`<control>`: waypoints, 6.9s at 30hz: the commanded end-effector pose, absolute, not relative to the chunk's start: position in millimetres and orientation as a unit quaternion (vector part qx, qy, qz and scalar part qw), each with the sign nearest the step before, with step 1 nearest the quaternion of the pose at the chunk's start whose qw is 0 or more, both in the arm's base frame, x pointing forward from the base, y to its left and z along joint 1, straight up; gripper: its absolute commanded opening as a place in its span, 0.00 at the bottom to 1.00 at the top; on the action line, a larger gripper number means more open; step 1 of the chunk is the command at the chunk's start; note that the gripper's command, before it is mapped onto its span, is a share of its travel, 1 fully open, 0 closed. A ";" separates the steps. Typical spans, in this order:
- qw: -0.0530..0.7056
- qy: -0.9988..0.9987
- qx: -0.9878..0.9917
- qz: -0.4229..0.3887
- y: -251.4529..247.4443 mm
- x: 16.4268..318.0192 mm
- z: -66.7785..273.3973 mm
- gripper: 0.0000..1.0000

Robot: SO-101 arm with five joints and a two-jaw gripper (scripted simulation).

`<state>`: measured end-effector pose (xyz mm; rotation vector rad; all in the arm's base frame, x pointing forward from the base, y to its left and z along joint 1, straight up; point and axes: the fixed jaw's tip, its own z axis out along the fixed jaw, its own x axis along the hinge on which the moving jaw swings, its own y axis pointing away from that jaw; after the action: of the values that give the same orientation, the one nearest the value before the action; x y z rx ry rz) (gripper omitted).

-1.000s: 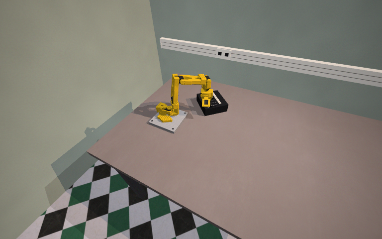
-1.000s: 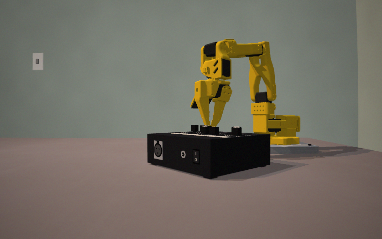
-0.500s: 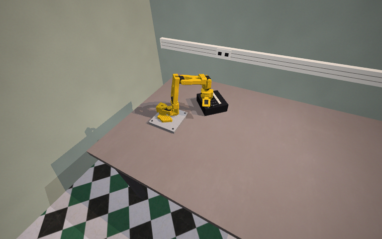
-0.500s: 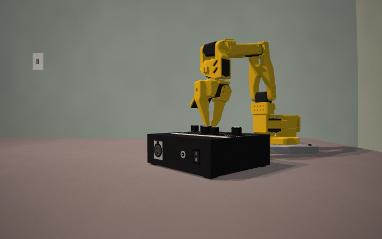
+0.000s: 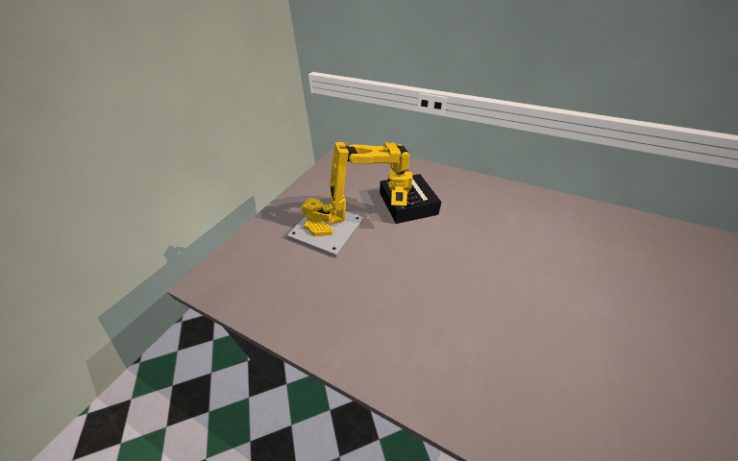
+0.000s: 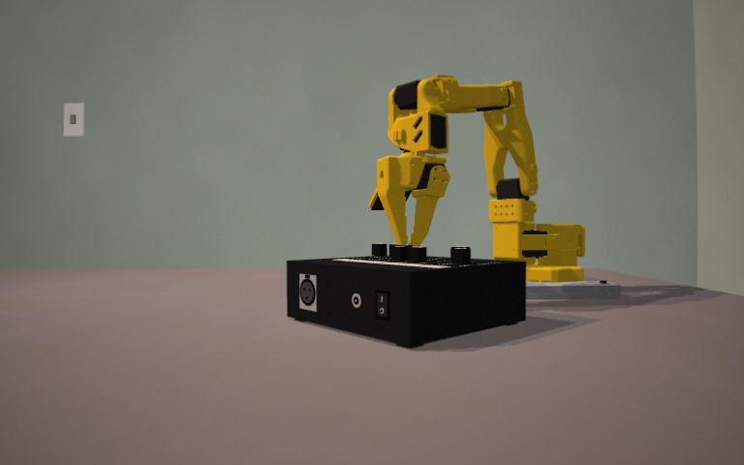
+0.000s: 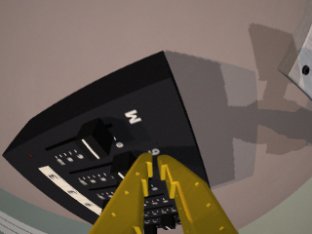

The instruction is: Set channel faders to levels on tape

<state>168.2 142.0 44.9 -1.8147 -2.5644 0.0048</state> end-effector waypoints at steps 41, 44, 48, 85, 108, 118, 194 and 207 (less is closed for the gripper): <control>0.000 -0.815 -0.579 0.000 146.7 176.7 44.2 0.00; 0.000 -0.815 -0.579 0.000 146.9 177.0 44.2 0.00; 0.000 -0.815 -0.579 0.000 147.6 177.7 44.2 0.00; 0.000 -0.816 -0.579 0.000 149.4 179.7 44.3 0.00; 0.000 -0.816 -0.579 0.000 149.7 180.1 44.3 0.00; 0.000 -0.816 -0.579 0.000 150.1 180.4 44.3 0.00; 0.000 -0.816 -0.578 0.000 144.5 173.3 55.9 0.00; 0.000 -0.816 -0.578 0.000 144.3 173.2 62.0 0.00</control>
<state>171.6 144.8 57.7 -1.8141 -2.5619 0.0218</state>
